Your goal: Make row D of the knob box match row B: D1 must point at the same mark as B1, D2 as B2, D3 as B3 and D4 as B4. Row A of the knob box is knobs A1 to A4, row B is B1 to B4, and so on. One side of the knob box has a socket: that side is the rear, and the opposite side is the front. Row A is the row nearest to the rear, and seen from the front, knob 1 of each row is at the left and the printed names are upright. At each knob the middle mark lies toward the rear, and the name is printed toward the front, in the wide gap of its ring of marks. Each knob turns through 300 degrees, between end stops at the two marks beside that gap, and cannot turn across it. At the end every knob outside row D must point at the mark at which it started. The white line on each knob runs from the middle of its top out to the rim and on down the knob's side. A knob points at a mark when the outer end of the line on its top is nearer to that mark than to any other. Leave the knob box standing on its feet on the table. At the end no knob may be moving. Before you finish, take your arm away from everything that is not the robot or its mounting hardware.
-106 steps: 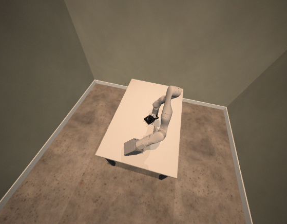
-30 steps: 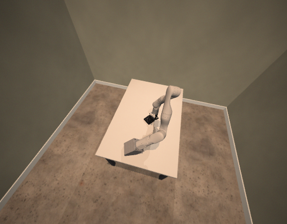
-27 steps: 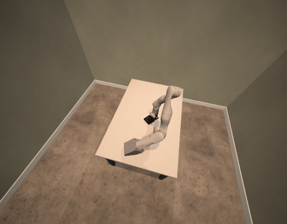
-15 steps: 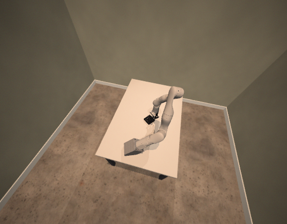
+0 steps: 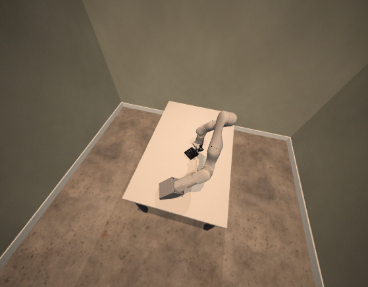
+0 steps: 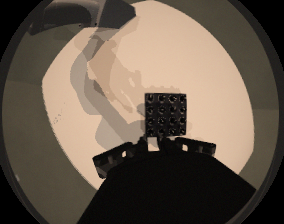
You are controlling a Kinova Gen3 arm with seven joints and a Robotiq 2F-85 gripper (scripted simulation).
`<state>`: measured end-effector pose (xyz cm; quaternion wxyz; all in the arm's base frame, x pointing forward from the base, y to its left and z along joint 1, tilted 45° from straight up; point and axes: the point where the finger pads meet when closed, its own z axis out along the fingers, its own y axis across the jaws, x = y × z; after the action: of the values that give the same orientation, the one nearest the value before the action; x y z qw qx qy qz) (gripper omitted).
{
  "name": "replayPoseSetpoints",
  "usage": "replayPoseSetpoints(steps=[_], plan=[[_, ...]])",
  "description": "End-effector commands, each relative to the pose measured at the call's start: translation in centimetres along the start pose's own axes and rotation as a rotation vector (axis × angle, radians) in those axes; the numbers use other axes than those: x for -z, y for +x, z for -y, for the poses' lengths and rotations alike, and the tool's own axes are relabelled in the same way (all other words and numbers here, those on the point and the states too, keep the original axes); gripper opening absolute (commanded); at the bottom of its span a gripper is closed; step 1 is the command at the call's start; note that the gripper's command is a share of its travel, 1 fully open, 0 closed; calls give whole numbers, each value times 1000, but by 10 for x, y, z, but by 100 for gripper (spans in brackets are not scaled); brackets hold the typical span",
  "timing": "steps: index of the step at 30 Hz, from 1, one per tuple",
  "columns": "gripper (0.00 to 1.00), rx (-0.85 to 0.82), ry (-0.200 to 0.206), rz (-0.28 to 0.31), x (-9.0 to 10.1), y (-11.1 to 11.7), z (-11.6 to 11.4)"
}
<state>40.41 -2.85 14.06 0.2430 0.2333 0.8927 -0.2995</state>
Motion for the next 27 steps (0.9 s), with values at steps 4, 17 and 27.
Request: replayPoseSetpoints(steps=[4, 17, 27], plan=[[19, 5, -1, 1, 1, 0, -1], [19, 128, -2, 2, 2, -1, -6], [19, 371, -1, 4, 6, -2, -17]])
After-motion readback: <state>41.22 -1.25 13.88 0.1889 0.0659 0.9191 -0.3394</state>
